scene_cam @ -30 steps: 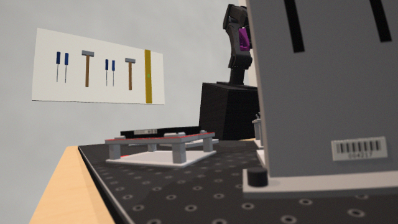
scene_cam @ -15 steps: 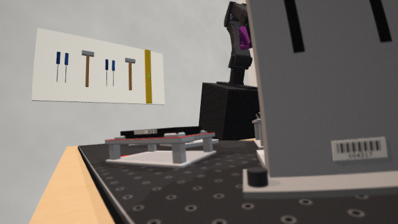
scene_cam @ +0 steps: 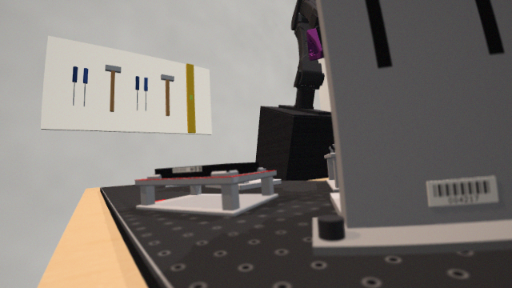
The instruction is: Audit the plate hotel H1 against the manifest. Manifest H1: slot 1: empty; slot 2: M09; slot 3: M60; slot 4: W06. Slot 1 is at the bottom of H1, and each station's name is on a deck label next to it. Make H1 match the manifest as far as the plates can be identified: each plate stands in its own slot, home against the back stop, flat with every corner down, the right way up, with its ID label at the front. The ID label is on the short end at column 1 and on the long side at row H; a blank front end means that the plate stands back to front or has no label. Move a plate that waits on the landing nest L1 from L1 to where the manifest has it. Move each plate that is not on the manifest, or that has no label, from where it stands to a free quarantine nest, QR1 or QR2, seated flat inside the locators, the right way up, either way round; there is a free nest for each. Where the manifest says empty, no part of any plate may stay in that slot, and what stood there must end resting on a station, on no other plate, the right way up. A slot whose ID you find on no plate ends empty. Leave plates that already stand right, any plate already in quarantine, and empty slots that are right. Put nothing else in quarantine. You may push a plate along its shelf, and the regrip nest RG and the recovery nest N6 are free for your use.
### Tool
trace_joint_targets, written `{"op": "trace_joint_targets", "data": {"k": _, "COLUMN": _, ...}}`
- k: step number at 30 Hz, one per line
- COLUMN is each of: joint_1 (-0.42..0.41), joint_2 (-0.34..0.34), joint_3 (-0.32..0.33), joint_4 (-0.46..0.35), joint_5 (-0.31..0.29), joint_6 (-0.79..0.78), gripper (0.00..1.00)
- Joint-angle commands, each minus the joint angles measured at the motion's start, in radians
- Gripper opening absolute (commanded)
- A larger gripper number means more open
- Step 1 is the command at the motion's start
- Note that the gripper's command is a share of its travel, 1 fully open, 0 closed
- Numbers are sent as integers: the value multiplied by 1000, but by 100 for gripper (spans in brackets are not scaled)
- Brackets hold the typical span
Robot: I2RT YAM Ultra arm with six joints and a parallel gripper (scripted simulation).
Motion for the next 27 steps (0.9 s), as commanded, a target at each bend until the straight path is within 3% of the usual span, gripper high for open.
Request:
{"op": "trace_joint_targets", "data": {"k": 1, "joint_1": -5, "joint_2": 8, "joint_3": 12, "joint_4": 14, "joint_5": -5, "joint_6": -3, "gripper": 100}}
{"op": "trace_joint_targets", "data": {"k": 27, "joint_1": -57, "joint_2": 149, "joint_3": 111, "joint_4": 59, "joint_5": -51, "joint_6": -27, "gripper": 100}}
